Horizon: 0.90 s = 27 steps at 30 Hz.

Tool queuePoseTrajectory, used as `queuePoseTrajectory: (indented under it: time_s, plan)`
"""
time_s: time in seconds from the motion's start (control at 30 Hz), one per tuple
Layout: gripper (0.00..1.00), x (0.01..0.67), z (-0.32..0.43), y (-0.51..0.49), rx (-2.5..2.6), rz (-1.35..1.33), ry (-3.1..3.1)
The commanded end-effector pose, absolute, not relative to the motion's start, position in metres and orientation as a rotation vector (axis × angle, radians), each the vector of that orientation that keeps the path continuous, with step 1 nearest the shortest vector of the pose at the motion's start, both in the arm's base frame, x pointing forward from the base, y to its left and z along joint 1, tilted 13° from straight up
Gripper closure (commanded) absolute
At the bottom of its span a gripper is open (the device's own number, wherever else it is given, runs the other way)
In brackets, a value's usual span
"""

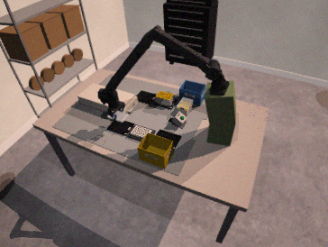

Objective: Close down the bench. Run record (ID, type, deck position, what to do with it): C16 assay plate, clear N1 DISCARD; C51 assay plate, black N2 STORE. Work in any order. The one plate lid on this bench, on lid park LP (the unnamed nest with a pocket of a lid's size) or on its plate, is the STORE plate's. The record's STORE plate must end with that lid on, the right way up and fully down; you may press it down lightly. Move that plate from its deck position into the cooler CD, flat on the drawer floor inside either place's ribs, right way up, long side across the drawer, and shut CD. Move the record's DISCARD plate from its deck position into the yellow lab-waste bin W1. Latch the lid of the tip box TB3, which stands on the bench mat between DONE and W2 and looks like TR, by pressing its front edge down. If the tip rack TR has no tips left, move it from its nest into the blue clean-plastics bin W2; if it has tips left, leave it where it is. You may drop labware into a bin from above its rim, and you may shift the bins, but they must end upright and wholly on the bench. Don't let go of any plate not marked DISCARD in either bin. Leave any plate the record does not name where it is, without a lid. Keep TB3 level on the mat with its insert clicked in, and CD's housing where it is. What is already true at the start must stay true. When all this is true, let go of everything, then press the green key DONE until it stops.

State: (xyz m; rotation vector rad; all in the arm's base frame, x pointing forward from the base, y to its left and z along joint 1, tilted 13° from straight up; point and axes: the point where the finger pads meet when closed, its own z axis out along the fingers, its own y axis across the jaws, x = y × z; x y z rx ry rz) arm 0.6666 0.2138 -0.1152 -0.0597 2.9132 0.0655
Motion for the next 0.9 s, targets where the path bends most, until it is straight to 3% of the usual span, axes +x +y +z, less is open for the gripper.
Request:
queuePoseTrajectory:
  time_s: [0.0, 0.87]
  plan:
    - [1.00, 0.672, -0.108, 0.225, -0.066, 0.075, 2.902]
    - [1.00, 0.667, -0.051, 0.225, -0.067, 0.088, 2.872]
